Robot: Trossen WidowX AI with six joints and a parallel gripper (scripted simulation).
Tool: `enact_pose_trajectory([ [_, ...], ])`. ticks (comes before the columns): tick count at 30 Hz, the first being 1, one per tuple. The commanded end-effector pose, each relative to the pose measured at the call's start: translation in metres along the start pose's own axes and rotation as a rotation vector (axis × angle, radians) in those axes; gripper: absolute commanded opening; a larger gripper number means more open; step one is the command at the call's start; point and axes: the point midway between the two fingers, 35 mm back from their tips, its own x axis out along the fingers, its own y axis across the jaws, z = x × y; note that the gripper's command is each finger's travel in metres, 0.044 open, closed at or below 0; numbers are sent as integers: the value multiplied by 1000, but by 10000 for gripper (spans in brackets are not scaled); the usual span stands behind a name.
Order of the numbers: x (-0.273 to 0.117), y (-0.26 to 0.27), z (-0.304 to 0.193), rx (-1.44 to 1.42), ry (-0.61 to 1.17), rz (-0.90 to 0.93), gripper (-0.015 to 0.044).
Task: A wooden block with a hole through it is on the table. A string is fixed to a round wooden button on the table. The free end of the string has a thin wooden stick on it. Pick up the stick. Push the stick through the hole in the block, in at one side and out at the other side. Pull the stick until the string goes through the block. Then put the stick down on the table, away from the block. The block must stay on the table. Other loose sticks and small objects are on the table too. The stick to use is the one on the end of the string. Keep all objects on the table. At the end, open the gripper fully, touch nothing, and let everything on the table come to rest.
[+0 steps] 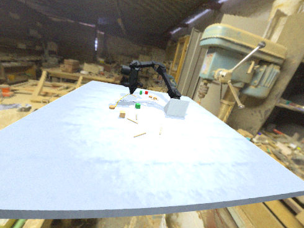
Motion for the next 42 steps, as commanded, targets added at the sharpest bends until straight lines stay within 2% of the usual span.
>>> enact_pose_trajectory([
  [1, 3, 5, 2, 52, -1, -9, 0],
  [21, 6, 26, 17, 323, -4, -10, 0],
  [42, 6, 21, 39, 333, -3, -9, 0],
])
